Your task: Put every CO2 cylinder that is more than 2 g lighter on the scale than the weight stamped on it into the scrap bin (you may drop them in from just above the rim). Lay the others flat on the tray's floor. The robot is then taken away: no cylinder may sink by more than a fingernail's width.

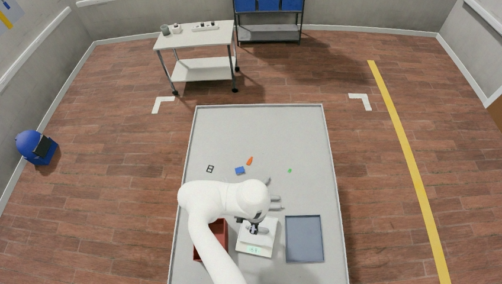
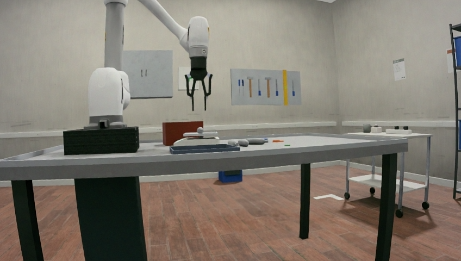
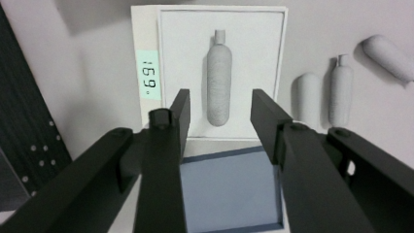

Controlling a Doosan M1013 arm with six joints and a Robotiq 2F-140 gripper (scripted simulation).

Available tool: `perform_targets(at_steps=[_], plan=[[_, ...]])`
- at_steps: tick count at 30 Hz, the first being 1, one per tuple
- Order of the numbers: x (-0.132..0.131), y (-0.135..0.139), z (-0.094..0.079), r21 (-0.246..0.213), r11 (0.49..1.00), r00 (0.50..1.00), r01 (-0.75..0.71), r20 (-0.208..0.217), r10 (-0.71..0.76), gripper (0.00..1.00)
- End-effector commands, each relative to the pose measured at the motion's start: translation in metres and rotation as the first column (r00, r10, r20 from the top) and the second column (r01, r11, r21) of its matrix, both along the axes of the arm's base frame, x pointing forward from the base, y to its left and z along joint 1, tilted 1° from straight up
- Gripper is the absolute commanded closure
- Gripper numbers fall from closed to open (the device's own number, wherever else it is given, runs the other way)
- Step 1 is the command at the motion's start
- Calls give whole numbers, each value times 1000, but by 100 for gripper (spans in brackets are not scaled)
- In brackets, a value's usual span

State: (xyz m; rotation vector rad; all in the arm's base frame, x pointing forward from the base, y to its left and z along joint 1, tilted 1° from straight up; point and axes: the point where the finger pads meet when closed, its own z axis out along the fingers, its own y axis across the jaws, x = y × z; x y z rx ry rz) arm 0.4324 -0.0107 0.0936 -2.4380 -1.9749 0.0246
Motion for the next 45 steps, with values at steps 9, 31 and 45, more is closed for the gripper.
perform_targets(at_steps=[9,31,45], plan=[[1,0,-35,-4,1000,1000,9,3,-9,60],[0,-1,-101,-4,1000,1000,9,3,-9,60],[2,-1,-102,-4,1000,1000,9,7,-9,60]])
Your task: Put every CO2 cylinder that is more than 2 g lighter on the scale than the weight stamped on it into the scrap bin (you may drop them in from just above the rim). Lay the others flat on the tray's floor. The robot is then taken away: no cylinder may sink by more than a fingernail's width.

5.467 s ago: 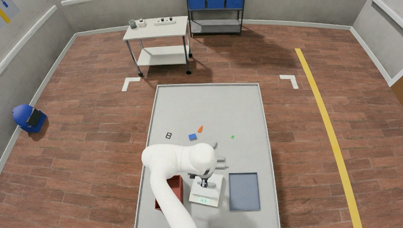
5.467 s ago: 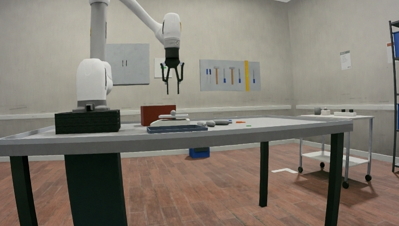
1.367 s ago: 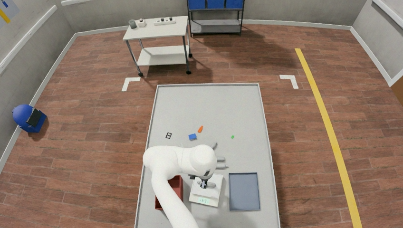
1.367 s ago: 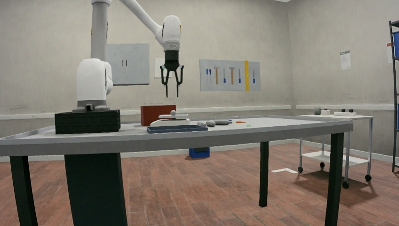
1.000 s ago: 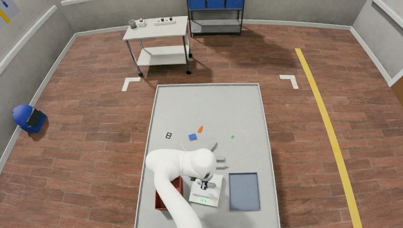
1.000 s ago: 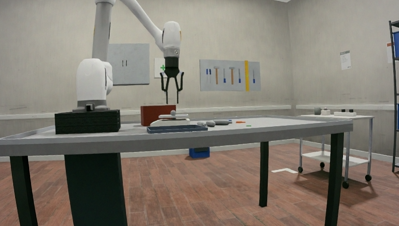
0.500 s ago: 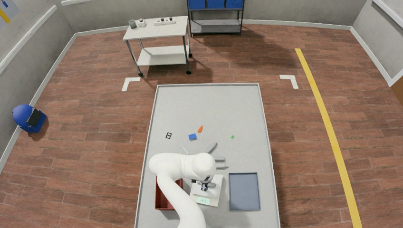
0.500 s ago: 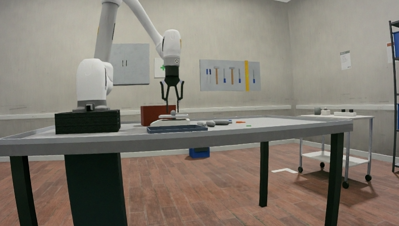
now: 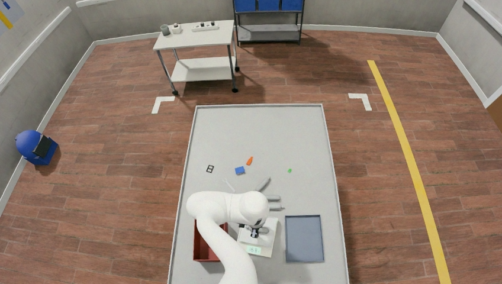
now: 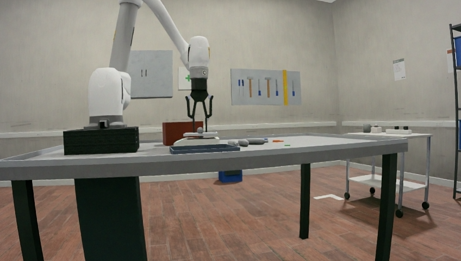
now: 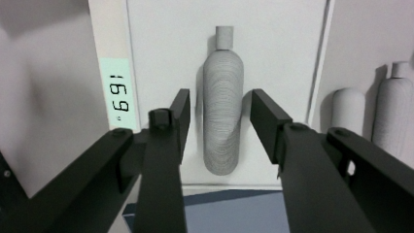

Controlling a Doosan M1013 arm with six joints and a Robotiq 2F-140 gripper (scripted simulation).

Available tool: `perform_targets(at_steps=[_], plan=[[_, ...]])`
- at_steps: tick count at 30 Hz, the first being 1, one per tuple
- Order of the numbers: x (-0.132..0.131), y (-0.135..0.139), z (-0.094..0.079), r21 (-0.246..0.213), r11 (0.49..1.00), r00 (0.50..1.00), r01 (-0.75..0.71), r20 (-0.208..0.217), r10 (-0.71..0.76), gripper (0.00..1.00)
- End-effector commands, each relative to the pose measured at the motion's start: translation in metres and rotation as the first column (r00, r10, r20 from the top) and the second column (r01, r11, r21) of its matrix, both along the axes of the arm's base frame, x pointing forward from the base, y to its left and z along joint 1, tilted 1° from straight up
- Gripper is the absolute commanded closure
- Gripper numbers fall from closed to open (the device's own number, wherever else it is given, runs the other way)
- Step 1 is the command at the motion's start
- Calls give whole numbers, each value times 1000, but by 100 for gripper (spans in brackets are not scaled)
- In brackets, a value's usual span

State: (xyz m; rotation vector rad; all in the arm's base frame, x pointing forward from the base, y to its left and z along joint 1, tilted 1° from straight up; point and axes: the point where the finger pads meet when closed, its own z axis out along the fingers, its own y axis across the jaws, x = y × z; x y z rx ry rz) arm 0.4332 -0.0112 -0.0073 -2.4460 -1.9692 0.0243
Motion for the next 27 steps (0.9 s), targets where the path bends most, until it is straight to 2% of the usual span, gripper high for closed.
perform_targets(at_steps=[1,4,5,16,27], plan=[[1,-1,-1,-2,1000,1000,3,5,-3,60],[1,-1,-1,-2,1000,1000,3,5,-3,60],[1,-1,-1,-2,1000,1000,3,5,-3,90],[2,-1,0,-2,1000,1000,3,6,-3,90],[3,0,33,-1,1000,1000,2,6,-2,90]])
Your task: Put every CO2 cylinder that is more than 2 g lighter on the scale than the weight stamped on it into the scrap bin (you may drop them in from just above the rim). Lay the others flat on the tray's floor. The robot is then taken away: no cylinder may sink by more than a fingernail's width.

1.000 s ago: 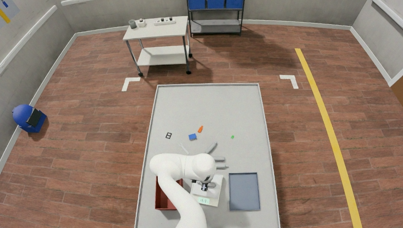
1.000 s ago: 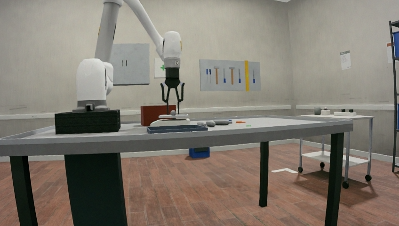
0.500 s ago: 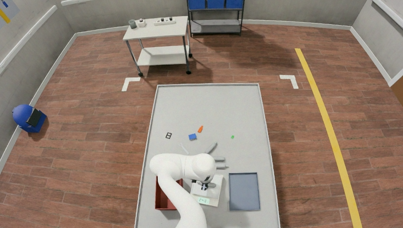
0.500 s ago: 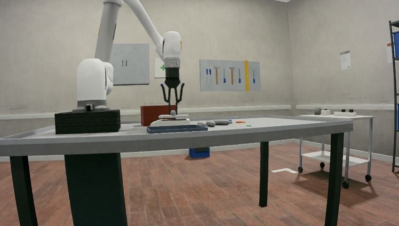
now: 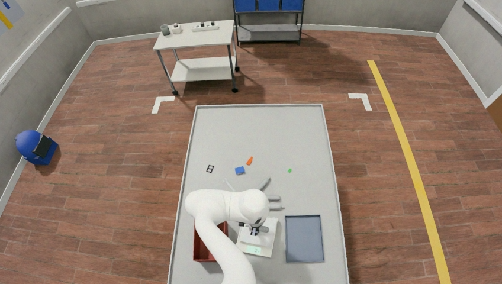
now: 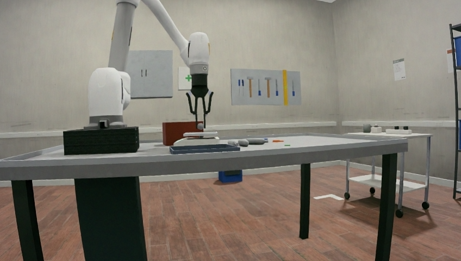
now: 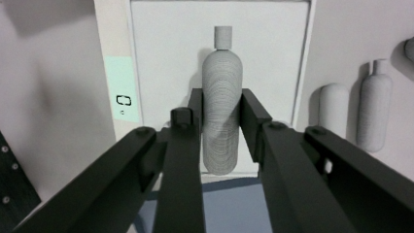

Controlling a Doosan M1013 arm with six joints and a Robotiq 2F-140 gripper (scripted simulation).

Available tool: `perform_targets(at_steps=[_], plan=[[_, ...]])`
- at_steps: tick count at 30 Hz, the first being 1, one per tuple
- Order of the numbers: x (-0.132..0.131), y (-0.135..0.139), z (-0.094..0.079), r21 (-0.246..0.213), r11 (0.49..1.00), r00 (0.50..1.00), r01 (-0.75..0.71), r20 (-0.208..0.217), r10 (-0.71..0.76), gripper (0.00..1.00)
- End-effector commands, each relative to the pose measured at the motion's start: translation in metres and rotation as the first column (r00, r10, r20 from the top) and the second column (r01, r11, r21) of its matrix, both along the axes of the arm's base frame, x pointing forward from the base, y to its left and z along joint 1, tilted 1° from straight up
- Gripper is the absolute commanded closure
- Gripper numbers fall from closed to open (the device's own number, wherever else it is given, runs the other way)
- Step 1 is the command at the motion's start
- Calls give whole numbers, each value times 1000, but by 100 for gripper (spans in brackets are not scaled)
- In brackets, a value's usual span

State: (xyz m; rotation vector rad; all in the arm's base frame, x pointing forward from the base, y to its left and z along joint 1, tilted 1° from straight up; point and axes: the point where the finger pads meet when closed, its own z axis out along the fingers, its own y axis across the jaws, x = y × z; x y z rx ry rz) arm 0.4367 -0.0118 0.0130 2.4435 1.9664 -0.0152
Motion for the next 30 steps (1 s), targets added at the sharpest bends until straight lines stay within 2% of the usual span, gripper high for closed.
perform_targets(at_steps=[1,9,13,19,27,30], plan=[[0,1,18,0,1000,1000,2,-3,-2,90],[0,2,70,2,1000,1000,1,-3,-1,90],[0,2,86,2,1000,1000,0,-3,0,90],[0,2,90,2,1000,1000,0,-3,0,90],[-2,3,88,2,1000,1000,1,-8,-1,90],[-2,21,88,3,1000,1000,4,-8,-4,90]])
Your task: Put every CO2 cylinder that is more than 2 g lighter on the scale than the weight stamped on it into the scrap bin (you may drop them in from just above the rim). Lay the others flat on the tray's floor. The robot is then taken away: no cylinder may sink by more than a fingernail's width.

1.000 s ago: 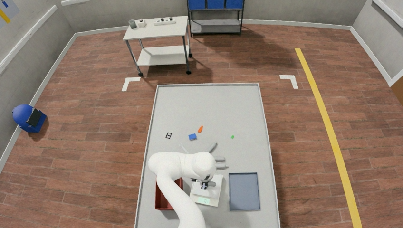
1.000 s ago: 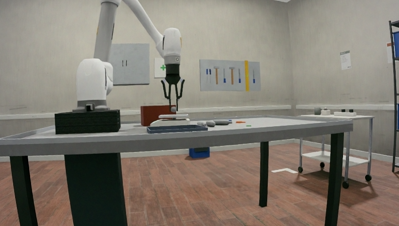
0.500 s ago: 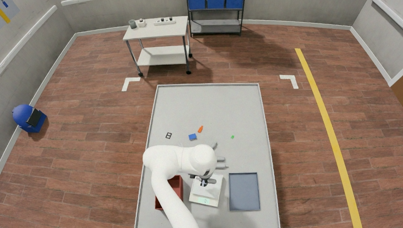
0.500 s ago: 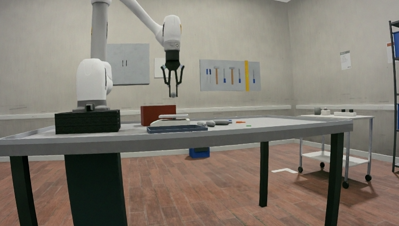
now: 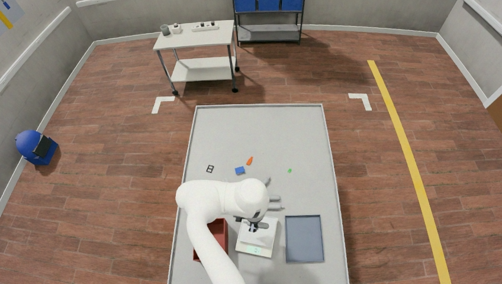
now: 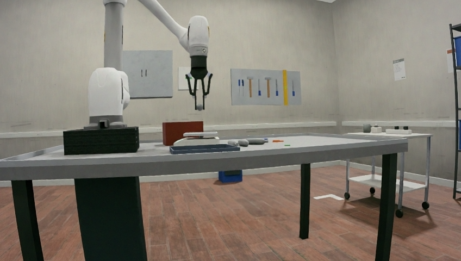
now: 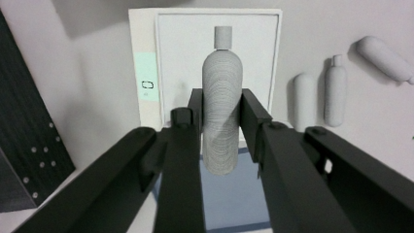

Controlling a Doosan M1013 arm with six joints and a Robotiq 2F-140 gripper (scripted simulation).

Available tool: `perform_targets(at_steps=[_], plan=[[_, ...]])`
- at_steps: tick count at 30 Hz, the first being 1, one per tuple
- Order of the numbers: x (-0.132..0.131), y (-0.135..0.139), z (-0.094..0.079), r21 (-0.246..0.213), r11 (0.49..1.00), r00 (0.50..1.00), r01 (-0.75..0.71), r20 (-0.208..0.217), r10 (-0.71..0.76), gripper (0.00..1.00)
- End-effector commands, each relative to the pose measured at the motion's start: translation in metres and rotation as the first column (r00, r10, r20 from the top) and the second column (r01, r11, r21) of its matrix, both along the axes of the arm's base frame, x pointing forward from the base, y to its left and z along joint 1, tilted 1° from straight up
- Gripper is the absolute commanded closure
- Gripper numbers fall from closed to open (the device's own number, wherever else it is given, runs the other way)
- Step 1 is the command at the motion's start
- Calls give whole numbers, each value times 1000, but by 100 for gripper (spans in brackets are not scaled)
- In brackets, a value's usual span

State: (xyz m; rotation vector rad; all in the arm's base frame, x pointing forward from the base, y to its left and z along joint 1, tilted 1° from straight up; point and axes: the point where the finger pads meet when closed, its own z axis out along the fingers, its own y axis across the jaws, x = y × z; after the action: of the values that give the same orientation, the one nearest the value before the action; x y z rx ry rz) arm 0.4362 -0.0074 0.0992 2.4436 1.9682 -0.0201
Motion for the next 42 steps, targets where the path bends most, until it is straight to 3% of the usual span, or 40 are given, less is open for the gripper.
perform_targets(at_steps=[1,3,7,15,22,42], plan=[[-1,31,2,4,1000,1000,5,-4,-5,90],[-1,31,2,4,1000,1000,5,-4,-5,90],[-11,110,1,3,1000,1000,4,-5,-4,90],[-53,222,0,-3,1000,1000,1,-3,-1,90],[-55,226,0,-3,1000,1000,1,-3,-1,90],[-57,224,-23,-1,1000,1000,3,-3,-3,90]])
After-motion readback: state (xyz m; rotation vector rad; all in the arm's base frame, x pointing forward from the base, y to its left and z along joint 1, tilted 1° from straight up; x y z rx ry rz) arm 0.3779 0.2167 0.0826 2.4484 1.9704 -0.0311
